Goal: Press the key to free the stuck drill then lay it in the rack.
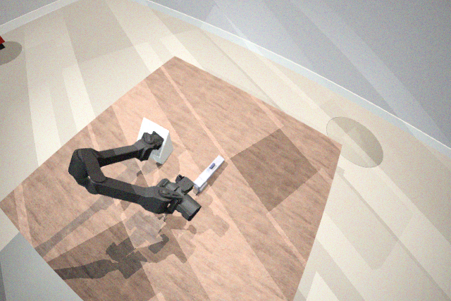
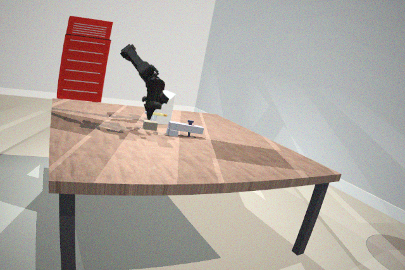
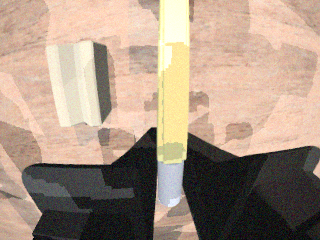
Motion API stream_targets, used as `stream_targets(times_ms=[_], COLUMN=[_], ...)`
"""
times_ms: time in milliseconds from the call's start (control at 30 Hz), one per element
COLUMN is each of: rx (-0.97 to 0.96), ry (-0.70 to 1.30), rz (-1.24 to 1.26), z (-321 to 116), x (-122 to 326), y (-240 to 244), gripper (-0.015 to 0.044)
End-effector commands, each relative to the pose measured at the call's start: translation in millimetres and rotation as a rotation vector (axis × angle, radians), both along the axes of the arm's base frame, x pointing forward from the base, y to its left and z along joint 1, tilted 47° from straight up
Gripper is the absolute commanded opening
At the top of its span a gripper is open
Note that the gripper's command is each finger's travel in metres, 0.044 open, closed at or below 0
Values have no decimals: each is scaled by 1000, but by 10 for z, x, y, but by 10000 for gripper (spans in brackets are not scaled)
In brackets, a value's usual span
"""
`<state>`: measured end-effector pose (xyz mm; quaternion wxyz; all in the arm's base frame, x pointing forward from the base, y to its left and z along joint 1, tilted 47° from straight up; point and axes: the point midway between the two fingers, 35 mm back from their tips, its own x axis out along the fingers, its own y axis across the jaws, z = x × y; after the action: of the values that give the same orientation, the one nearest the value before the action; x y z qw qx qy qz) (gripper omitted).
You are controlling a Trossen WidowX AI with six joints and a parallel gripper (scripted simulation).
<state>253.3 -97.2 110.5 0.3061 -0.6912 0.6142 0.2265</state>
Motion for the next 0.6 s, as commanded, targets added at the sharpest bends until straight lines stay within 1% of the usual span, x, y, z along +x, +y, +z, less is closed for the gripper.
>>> stream_targets(times_ms=[0, 567], rx=[-3, -4], ry=[-7, -6], rz=[-4, -4], z=[21, -6], x=[-9, -298], y=[-5, -104], gripper=[0, 0])
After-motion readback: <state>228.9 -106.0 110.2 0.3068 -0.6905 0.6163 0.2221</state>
